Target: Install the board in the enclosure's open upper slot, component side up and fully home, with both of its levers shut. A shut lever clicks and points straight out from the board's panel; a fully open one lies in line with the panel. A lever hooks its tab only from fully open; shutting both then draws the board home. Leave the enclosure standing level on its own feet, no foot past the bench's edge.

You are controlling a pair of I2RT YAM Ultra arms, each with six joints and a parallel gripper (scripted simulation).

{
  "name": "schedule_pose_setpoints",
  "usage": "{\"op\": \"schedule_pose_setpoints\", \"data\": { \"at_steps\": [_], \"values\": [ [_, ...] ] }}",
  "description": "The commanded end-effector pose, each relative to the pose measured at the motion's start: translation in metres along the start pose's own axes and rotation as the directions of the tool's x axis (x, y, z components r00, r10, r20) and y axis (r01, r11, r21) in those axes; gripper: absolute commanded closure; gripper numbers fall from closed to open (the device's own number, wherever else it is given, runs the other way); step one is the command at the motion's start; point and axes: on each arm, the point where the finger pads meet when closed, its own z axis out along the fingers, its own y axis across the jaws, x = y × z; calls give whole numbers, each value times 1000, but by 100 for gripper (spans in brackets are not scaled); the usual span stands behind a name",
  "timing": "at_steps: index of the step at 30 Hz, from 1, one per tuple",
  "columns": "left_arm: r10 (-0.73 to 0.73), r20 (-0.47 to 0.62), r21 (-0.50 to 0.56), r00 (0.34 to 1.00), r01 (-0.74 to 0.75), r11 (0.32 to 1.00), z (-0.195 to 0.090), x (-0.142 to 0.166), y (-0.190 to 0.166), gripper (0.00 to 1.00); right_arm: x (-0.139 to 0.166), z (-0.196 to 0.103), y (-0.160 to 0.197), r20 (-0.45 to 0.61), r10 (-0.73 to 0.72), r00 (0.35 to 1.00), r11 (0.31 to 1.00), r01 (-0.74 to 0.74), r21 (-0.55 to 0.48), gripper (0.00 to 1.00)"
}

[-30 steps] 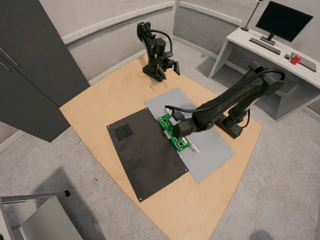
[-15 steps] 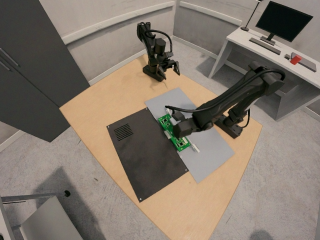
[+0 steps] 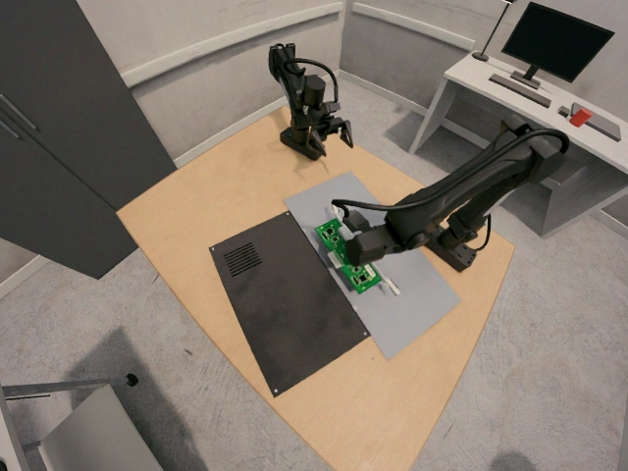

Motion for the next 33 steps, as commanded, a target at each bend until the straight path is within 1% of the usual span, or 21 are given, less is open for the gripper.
{"op": "schedule_pose_setpoints", "data": {
  "at_steps": [1, 10, 12, 13, 14, 16, 20, 22, 23, 26, 29, 30, 33],
  "values": [
    [13, 32, -31, 999, -12, 999, -21, -16, 7, 81, -7, -2, 0, 27, 3, 1000, 1000, -3, 2, 0],
    [29, 46, -60, 999, -26, 998, -32, -23, 11, 81, -7, -2, 0, 27, 3, 1000, 1000, -3, 2, 0],
    [41, 29, -67, 999, -39, 997, -30, -18, 11, 81, -7, -2, 0, 27, 3, 1000, 1000, -3, 2, 0],
    [47, 26, -88, 999, -44, 995, -31, -16, 14, 81, -7, -2, 0, 27, 3, 1000, 1000, -3, 2, 0],
    [45, 18, -88, 999, -43, 995, -28, -11, 10, 81, -7, -2, 0, 27, 3, 1000, 1000, -3, 2, 0],
    [45, 18, -88, 999, -43, 995, -28, -11, 10, 81, -7, -2, 0, 27, 3, 1000, 1000, -3, 2, 0],
    [21, 4, -115, 1000, -21, 993, -27, 2, -2, 81, -7, -2, 0, 27, 3, 1000, 1000, -3, 2, 0],
    [12, 12, -98, 1000, -11, 995, -18, 3, -13, 81, -7, -2, 0, 27, 3, 1000, 1000, -3, 2, 0],
    [6, 15, -69, 1000, -5, 998, -8, 2, -20, 81, -7, -2, 0, 27, 3, 1000, 1000, -3, 2, 0],
    [-3, 15, -25, 1000, 4, 1000, 7, 2, -28, 81, -7, -2, 0, 27, 3, 1000, 1000, -3, 2, 0],
    [1, 15, -12, 1000, -1, 1000, 12, 0, -27, 81, -7, -2, 0, 27, 3, 1000, 1000, -3, 2, 0],
    [-3, 10, 8, 1000, 3, 1000, 13, 1, -32, 81, -7, -2, 0, 27, 3, 1000, 1000, -3, 2, 0],
    [5, 9, 10, 1000, -5, 1000, 14, 1, -32, 81, -7, -2, 0, 27, 3, 1000, 1000, -3, 2, 0]
  ]
}}
